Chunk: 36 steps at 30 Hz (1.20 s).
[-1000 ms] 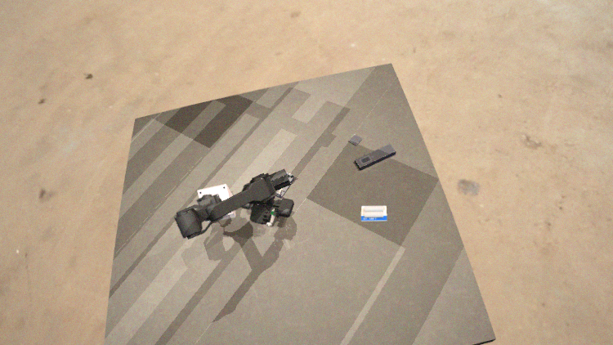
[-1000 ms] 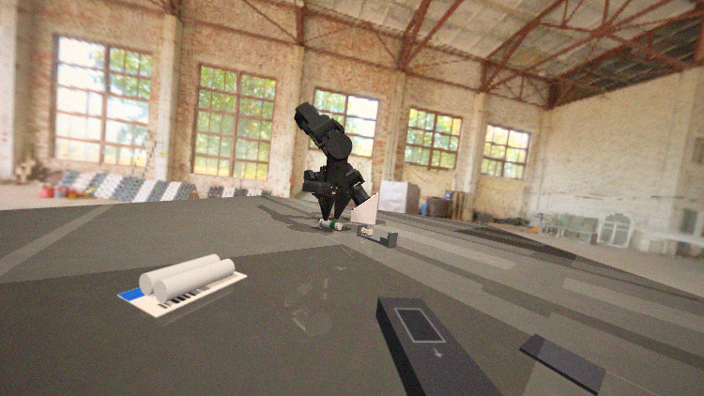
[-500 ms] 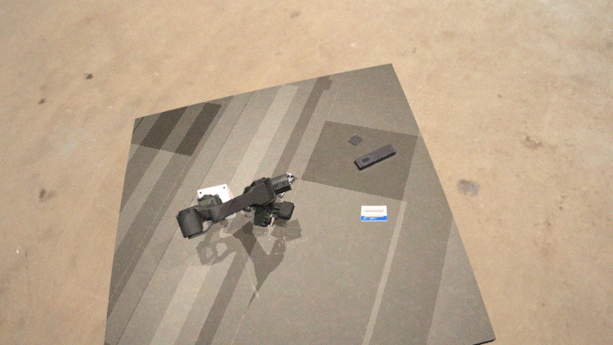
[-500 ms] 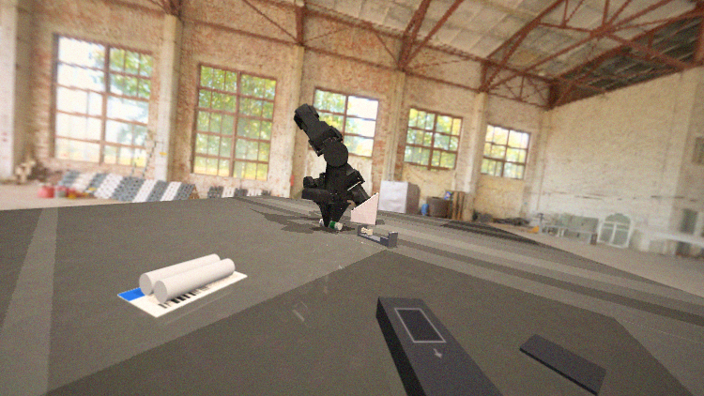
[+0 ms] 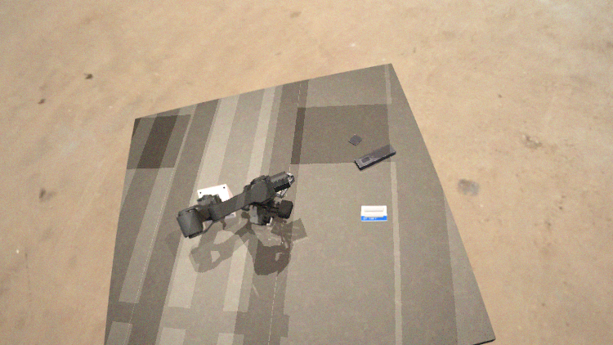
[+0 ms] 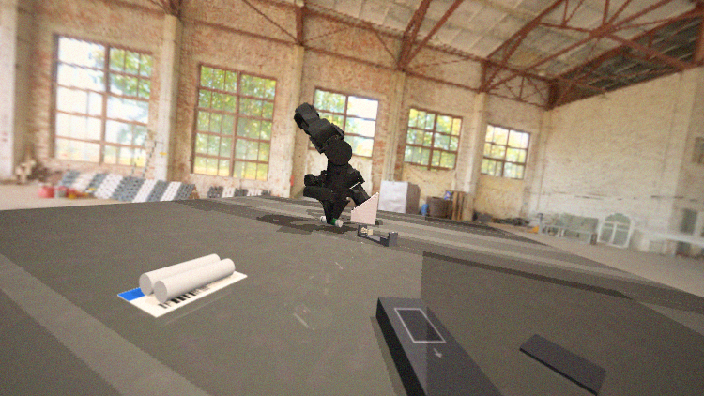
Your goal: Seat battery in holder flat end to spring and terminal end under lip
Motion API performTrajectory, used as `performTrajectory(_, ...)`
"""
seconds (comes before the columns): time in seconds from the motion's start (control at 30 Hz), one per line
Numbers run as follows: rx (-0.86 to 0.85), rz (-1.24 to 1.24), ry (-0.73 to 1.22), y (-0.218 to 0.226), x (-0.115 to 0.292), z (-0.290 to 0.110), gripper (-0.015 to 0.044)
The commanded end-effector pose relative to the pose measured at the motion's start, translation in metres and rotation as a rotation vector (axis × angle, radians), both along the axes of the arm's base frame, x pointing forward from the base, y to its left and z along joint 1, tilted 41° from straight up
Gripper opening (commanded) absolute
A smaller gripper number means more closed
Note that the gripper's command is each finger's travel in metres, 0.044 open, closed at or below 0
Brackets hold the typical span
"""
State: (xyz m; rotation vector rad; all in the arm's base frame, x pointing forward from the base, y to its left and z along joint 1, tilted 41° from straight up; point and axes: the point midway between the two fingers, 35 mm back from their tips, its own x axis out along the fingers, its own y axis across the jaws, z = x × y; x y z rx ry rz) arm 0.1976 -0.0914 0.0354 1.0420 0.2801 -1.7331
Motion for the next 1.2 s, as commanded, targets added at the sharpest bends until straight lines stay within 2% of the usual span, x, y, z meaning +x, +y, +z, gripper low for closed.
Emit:
performTrajectory(0.0, 0.004, 0.003, -0.016, 0.015, 0.005, 0.017, 0.0059)
performTrajectory(0.23, 0.006, 0.031, 0.009, 0.028, 0.006, 0.031, 0.0059)
performTrajectory(1.17, 0.123, 1.212, 1.020, 0.082, 0.056, 0.005, 0.0059)
